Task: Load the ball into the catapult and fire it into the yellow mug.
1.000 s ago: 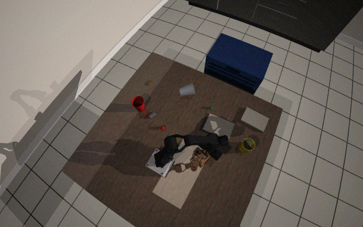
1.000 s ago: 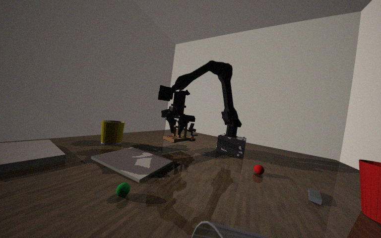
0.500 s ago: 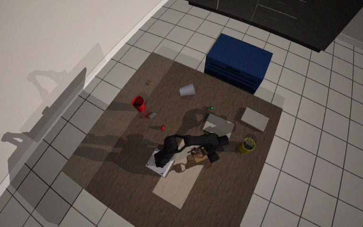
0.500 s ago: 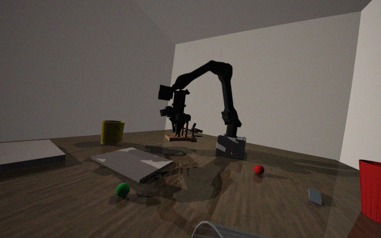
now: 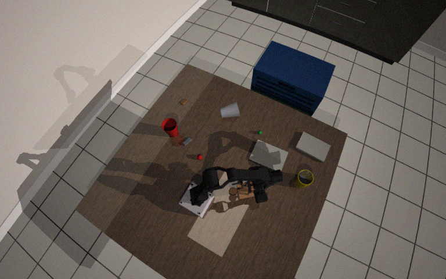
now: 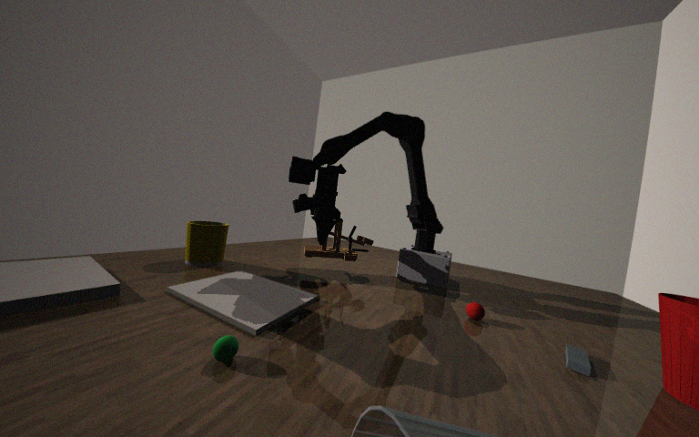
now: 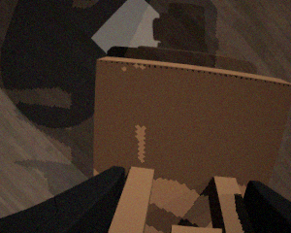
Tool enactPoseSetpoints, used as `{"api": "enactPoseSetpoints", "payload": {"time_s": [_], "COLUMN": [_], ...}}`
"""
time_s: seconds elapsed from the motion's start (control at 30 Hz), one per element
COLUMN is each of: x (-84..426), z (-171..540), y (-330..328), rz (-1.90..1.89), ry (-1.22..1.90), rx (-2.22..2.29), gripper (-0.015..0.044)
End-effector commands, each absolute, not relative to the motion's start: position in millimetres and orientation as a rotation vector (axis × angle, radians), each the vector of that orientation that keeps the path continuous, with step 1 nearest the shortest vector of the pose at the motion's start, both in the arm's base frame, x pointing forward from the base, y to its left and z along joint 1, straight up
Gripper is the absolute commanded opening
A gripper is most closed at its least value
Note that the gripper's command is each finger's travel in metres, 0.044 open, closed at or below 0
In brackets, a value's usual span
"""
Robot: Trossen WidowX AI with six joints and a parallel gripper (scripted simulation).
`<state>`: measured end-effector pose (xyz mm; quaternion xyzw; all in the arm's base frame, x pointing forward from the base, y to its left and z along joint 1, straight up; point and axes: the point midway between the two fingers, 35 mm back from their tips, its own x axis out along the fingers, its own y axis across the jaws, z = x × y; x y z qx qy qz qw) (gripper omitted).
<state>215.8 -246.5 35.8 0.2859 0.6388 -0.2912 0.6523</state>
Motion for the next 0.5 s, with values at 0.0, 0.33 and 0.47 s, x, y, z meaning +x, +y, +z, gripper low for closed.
{"api": "enactPoseSetpoints", "payload": {"time_s": [0.0, 0.33, 0.47], "x": [216.5, 217.3, 217.4], "z": [34.6, 18.0, 11.4], "y": [-249.8, -250.8, -250.9], "rz": [-0.672, -0.672, -0.672], "ry": [1.441, 1.441, 1.442], "rx": [0.654, 0.654, 0.654], "gripper": [0.0000, 0.0000, 0.0000]}}
